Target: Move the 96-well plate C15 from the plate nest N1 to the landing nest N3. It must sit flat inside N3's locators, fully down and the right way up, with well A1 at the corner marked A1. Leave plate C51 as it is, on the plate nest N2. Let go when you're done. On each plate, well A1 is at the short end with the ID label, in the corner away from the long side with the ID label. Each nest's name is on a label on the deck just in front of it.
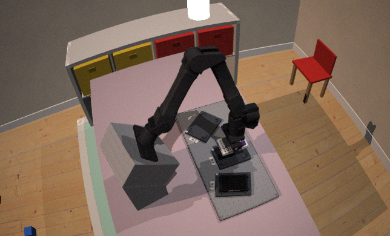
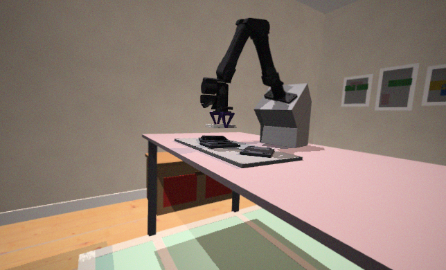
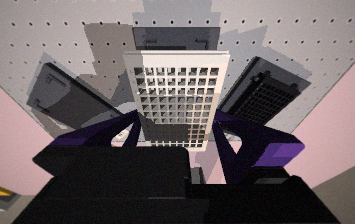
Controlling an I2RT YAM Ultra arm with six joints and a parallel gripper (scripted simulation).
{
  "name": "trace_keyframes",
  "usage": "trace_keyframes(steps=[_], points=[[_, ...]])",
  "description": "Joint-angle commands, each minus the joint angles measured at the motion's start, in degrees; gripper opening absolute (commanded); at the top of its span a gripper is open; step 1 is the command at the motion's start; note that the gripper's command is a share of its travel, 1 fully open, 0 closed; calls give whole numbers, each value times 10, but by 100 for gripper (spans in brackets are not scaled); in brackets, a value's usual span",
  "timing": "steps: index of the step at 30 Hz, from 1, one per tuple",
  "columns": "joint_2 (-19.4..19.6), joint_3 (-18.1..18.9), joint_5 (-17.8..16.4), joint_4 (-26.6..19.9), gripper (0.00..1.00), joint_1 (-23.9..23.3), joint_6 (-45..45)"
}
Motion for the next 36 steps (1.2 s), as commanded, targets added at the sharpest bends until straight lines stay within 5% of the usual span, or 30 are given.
trace_keyframes(steps=[1,11,36], points=[[-20,11,0,-1,0,0,1],[-19,15,1,-4,0,0,1],[73,27,14,71,0,19,17]])
